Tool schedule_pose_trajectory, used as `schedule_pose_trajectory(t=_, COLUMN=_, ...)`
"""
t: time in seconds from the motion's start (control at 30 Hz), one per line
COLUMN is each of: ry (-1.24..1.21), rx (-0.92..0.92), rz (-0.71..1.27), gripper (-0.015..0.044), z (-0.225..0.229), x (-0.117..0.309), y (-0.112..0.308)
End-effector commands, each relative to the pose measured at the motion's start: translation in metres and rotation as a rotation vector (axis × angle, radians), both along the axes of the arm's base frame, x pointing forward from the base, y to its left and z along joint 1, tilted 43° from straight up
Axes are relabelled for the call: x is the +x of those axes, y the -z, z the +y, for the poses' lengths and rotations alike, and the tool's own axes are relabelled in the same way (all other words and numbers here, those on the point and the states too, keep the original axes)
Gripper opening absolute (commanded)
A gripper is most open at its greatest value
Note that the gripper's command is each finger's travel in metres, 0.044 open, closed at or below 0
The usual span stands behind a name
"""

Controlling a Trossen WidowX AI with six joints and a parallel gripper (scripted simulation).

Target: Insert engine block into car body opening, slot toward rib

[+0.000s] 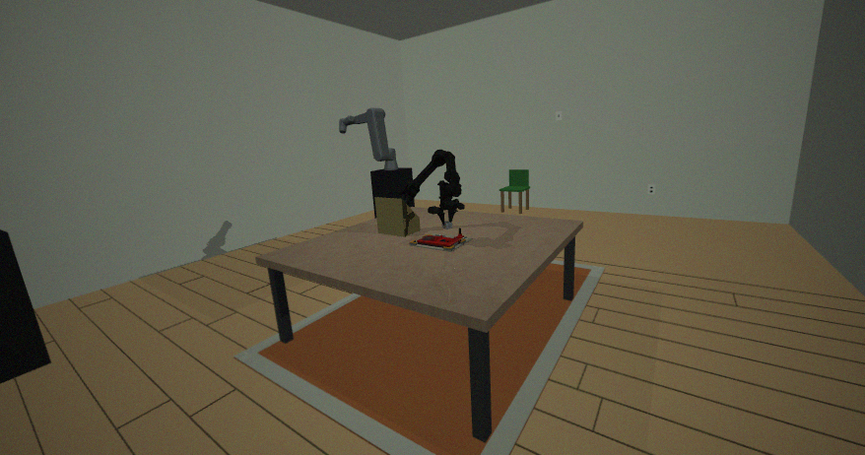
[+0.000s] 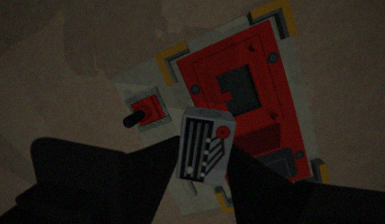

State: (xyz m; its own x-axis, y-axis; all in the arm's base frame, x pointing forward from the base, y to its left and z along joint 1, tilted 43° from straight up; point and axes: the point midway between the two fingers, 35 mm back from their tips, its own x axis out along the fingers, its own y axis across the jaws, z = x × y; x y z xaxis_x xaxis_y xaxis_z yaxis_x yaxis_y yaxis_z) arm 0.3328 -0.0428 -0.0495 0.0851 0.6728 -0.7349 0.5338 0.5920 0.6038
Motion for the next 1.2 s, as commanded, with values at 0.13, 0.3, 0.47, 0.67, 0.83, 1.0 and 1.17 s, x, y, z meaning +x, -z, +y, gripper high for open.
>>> schedule_pose_trajectory(t=0.13, ry=-0.149, rx=-0.021, rz=-0.138, gripper=0.0, z=-0.006, x=0.008, y=0.021)
schedule_pose_trajectory(t=0.3, ry=-0.261, rx=-0.034, rz=-0.242, gripper=0.0, z=-0.009, x=0.011, y=0.037)
schedule_pose_trajectory(t=0.47, ry=-0.369, rx=-0.047, rz=-0.343, gripper=0.0, z=-0.011, x=0.014, y=0.052)
schedule_pose_trajectory(t=0.67, ry=-0.408, rx=-0.052, rz=-0.379, gripper=0.0105, z=-0.012, x=0.015, y=0.054)
schedule_pose_trajectory(t=0.83, ry=-0.411, rx=-0.052, rz=-0.381, gripper=0.0159, z=-0.012, x=0.014, y=0.054)
schedule_pose_trajectory(t=1.0, ry=-0.392, rx=-0.05, rz=-0.364, gripper=0.0159, z=-0.012, x=0.014, y=0.054)
schedule_pose_trajectory(t=1.17, ry=-0.384, rx=-0.049, rz=-0.357, gripper=0.0159, z=-0.012, x=0.014, y=0.054)
